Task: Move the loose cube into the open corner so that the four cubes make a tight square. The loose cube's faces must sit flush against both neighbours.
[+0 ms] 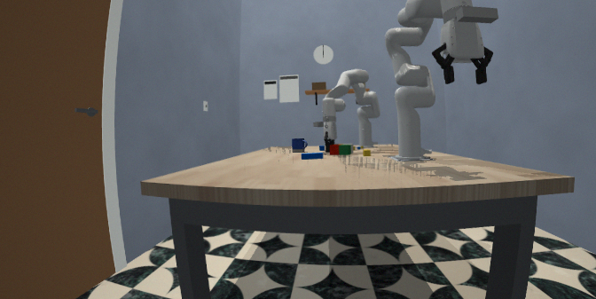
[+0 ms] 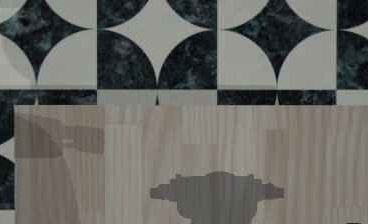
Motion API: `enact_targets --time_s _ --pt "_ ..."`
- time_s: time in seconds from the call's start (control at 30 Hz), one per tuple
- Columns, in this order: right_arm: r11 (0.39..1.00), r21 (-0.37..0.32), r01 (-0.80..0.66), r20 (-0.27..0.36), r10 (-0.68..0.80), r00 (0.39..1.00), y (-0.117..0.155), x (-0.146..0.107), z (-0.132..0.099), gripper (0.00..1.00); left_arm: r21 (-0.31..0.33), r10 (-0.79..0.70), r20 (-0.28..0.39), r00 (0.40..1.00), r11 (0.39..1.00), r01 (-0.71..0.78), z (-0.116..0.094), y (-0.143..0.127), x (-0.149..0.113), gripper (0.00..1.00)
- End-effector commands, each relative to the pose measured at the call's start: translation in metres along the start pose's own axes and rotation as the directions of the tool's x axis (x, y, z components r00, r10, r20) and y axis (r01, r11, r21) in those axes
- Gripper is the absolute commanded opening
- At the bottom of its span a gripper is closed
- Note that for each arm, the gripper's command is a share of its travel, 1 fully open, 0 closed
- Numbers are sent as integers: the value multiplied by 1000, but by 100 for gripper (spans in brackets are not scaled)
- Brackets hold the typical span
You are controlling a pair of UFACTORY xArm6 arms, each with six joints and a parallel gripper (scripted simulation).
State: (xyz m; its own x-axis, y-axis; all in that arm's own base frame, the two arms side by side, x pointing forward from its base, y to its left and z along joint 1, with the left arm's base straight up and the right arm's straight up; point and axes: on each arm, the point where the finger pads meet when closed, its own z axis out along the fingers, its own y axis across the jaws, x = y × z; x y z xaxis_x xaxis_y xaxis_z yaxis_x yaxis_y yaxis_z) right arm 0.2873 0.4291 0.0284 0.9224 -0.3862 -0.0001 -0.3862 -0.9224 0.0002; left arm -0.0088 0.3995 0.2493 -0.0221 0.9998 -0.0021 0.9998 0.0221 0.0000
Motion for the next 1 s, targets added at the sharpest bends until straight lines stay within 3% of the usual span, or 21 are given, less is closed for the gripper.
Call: enact_targets --time_s 0.0,0.97 --pt "1000 2 0 0 0 1000 -1 0 -1 50 0 0 -2 1000 1000 0 -1 0 0 100" --pt "1000 2 0 0 0 1000 -1 -3 -1 50 0 0 -2 1000 1000 0 -1 0 0 100"
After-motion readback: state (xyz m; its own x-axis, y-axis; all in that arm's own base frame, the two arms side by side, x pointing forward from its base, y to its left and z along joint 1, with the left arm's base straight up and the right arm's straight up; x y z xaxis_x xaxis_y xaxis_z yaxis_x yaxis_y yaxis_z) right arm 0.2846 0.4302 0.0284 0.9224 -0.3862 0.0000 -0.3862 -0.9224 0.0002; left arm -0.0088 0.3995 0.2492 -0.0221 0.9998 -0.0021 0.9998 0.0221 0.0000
